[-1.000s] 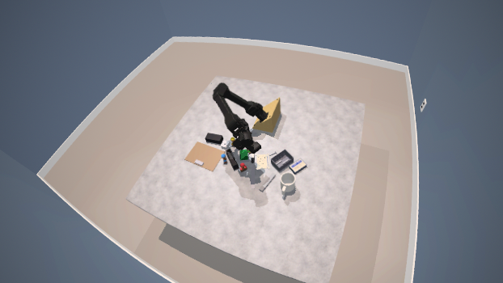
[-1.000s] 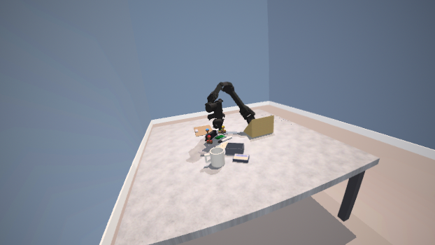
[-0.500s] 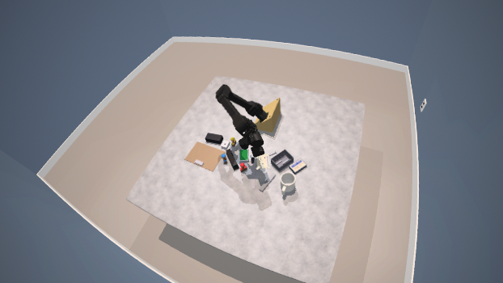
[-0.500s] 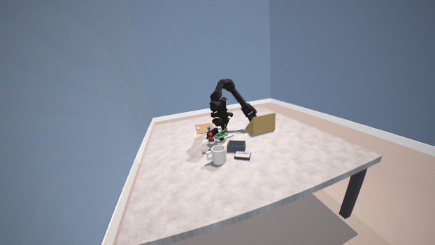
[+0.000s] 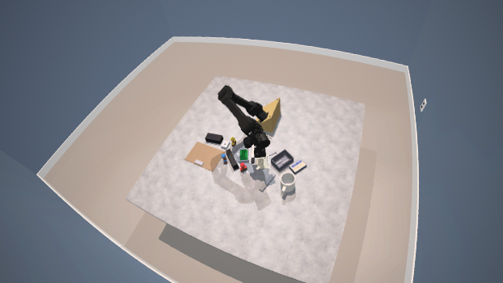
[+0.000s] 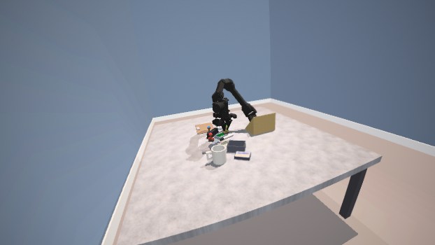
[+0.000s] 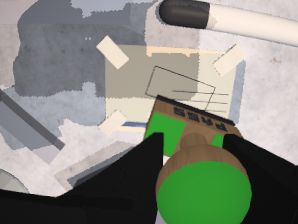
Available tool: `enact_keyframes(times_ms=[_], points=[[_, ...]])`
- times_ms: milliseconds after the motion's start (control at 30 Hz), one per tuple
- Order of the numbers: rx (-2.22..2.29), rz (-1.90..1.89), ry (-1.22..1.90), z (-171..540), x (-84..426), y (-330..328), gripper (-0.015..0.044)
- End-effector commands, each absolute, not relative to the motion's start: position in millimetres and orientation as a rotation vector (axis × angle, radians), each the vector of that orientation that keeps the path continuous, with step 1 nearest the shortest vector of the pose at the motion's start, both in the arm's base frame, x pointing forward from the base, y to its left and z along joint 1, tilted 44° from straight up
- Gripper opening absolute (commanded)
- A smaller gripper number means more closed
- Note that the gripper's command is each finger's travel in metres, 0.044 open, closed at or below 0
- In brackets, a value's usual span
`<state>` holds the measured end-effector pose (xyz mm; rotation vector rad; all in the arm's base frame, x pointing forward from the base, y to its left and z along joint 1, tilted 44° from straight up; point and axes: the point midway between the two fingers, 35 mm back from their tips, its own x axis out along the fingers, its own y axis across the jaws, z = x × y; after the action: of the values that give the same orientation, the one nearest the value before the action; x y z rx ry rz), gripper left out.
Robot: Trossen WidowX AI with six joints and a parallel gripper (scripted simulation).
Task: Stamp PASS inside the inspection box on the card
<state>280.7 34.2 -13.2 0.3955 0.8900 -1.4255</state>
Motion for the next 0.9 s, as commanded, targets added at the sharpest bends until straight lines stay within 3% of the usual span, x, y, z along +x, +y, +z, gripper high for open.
enact_keyframes(times_ms=[0, 867], points=[[0.404, -1.429, 0.888, -16.8, 280.9, 34.9, 0.0], [0.401, -1.427, 0.885, -29.9, 280.5, 23.4, 0.0]])
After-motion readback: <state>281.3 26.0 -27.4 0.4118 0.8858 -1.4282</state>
